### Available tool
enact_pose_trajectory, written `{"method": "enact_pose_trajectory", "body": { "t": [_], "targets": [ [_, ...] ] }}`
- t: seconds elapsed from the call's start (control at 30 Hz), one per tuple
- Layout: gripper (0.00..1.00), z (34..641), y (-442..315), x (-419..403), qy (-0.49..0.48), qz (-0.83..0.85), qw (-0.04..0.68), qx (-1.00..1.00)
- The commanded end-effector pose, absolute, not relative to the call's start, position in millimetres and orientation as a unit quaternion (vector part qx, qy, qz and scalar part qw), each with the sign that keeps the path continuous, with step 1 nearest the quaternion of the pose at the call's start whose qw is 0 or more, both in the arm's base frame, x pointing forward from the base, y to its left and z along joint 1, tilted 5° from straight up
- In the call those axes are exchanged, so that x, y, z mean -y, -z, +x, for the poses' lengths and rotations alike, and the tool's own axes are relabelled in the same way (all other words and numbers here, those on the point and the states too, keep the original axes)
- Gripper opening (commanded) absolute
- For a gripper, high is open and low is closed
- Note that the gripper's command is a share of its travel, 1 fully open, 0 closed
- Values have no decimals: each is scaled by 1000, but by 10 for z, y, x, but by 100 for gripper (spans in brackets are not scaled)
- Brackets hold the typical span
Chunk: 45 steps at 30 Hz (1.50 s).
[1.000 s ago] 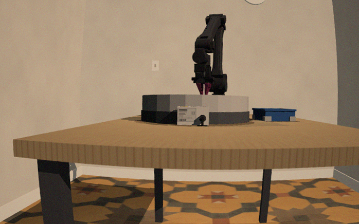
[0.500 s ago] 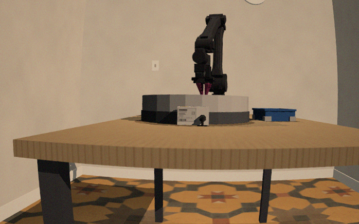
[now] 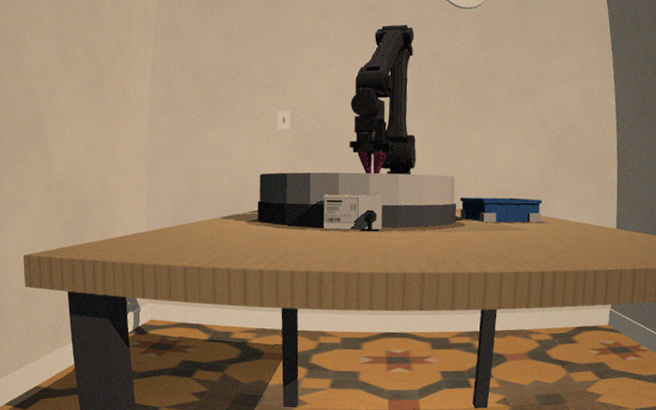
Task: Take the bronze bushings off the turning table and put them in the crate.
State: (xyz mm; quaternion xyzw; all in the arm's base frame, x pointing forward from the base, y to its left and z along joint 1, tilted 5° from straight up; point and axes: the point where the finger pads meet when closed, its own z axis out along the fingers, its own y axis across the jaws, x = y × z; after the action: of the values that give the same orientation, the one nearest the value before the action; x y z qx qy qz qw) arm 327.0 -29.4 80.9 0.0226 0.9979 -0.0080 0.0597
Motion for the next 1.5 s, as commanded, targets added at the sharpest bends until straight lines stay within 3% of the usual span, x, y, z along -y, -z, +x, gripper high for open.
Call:
{"method": "enact_pose_trajectory", "body": {
  "t": [0.0, 1.3, 1.33, 1.47],
  "targets": [
    [12, 3234, -674, 329, 7, 22, 53, -998],
    [12, 3223, -635, 329, 7, 22, 50, -998],
    [0, 3223, -635, 329, 7, 22, 50, -998],
    [0, 3222, -635, 337, 9, 22, 50, -998]
  ]
}}
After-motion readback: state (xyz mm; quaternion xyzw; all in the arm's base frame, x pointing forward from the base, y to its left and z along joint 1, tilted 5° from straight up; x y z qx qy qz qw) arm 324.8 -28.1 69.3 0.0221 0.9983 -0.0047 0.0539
